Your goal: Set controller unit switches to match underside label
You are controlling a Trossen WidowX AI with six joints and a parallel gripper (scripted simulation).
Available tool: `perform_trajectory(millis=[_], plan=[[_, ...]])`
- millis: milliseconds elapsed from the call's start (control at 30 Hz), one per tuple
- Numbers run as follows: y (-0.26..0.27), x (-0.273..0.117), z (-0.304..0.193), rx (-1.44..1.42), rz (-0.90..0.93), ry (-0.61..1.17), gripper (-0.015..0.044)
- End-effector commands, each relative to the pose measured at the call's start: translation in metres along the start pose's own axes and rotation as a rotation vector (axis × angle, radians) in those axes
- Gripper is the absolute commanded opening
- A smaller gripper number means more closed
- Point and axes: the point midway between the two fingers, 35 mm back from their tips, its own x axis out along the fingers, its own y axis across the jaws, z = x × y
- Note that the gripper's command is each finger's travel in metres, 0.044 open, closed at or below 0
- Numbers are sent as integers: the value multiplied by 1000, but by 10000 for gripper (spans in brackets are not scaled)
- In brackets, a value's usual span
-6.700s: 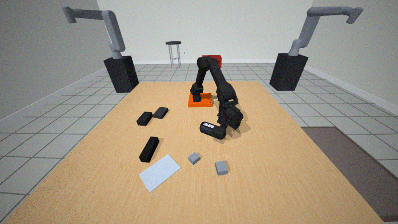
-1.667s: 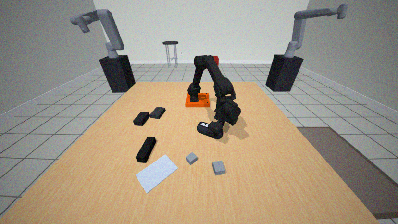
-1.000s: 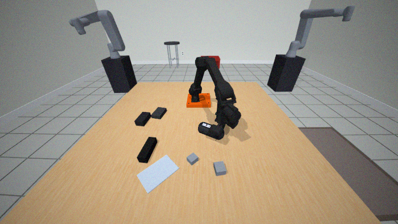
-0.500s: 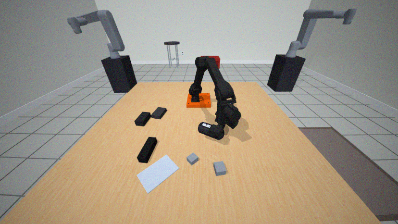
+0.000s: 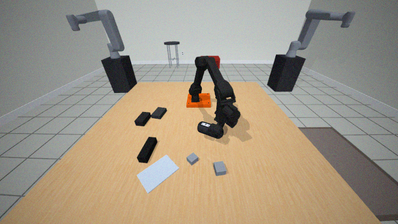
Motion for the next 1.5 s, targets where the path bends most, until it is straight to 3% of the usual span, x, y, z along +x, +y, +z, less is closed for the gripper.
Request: perform_trajectory(millis=[0,1467], plan=[[-2,-7,-1,-1,-11,-6,336],[-1,-28,-11,-1,-11,-5,336]])
